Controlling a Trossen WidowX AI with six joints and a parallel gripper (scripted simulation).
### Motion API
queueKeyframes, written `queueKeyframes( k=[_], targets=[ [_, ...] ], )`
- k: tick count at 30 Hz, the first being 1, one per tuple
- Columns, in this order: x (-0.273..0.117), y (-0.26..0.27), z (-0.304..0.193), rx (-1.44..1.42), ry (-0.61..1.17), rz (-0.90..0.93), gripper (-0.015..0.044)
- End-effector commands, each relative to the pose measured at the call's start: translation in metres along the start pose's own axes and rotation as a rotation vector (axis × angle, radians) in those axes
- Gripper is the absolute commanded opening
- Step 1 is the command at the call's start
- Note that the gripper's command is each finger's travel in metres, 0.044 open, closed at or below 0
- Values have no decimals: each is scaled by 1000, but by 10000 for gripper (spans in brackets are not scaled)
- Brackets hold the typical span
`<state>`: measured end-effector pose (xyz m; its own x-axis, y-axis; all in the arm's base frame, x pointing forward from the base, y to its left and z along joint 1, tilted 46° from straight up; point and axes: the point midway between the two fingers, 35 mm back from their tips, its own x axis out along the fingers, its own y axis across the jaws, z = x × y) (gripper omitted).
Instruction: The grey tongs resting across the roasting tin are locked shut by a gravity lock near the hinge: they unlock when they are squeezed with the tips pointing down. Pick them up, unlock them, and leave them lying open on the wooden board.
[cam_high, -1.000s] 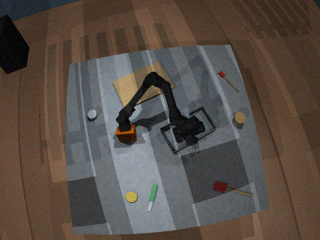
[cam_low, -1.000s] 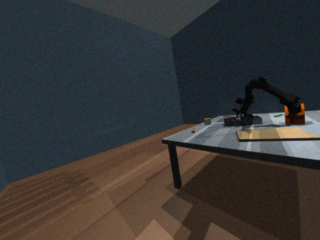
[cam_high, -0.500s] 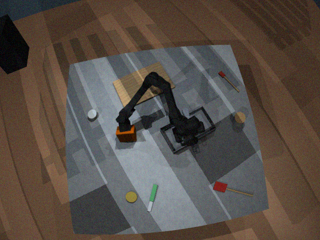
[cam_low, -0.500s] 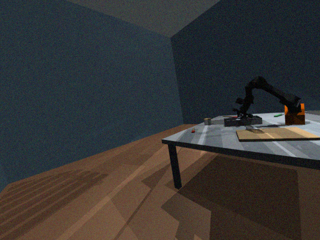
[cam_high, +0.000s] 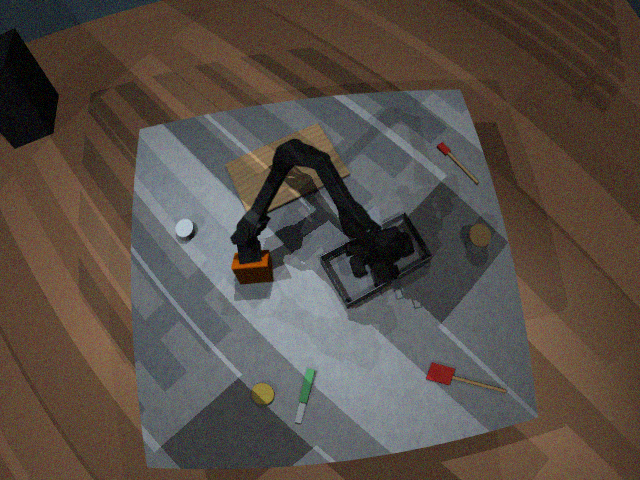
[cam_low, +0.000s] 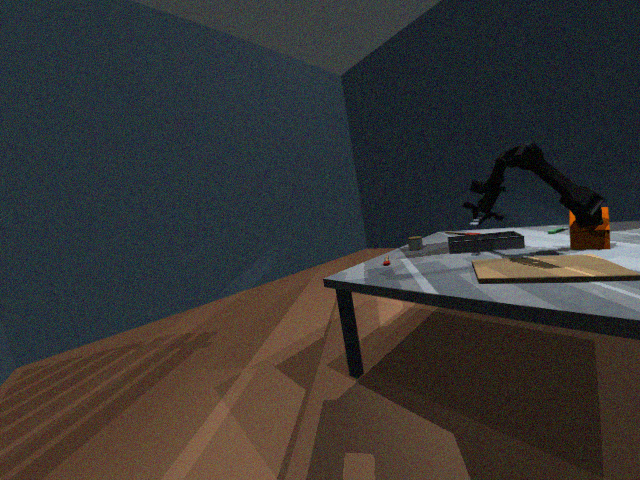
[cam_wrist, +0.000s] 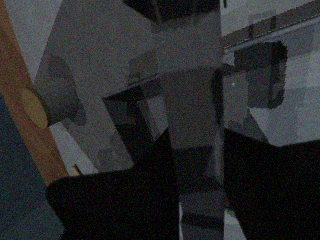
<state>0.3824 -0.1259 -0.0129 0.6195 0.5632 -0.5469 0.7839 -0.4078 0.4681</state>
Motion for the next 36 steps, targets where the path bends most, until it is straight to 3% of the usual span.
queueKeyframes(
  k=[1, 36],
  targets=[
    [-3, 1, -1, -3, 4, 0, -150],
    [8, 7, 11, 3, -26, -325, -150]
  ],
)
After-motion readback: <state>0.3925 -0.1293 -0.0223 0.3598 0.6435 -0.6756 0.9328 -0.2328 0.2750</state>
